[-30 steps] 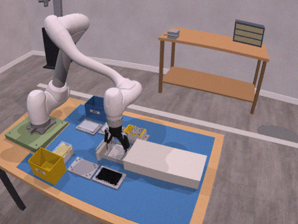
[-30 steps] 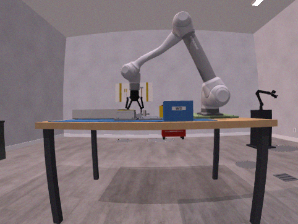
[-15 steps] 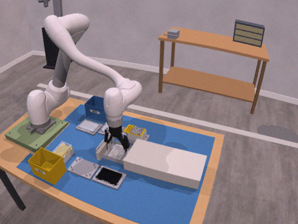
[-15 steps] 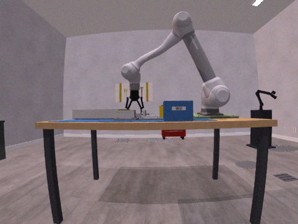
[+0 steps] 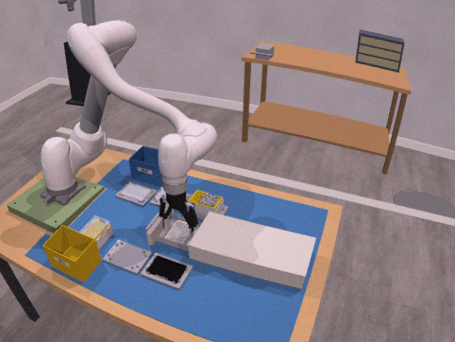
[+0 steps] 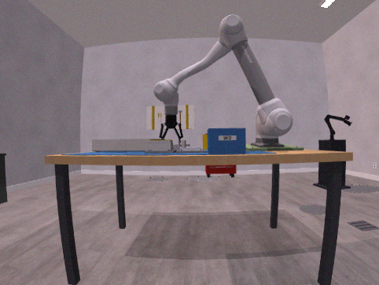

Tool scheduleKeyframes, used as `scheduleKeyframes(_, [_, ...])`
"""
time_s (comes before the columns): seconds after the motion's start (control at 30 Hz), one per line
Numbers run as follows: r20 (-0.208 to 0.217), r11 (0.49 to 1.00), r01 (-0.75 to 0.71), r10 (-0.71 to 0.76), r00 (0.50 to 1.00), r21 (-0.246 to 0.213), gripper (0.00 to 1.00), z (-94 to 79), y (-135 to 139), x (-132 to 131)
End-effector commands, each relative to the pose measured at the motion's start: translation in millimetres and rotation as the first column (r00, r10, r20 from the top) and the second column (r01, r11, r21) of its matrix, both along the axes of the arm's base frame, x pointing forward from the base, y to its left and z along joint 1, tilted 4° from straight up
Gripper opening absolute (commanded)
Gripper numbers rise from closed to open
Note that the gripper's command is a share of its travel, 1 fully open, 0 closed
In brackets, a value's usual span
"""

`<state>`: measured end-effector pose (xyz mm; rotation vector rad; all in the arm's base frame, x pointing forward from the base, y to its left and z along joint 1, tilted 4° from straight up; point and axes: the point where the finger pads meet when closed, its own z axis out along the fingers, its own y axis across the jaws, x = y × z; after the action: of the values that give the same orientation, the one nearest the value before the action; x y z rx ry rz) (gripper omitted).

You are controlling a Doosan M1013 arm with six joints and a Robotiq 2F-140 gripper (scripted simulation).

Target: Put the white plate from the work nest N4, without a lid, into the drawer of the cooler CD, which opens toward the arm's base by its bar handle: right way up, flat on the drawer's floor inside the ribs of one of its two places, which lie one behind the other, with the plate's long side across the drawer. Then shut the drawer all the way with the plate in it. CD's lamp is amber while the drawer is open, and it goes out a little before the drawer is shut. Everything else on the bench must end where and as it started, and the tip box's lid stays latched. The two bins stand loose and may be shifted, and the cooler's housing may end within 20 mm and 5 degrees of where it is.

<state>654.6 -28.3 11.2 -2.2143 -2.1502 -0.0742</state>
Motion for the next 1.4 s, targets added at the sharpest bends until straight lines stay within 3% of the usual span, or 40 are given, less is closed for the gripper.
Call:
scheduleKeyframes(0.0, [0.0,1.0,0.0,0.0,1.0,0.0,0.66,0.1,0,0])
scheduleKeyframes(1.37, [0.0,1.0,0.0,0.0,1.0,0.0,0.66,44.0,-3,0])
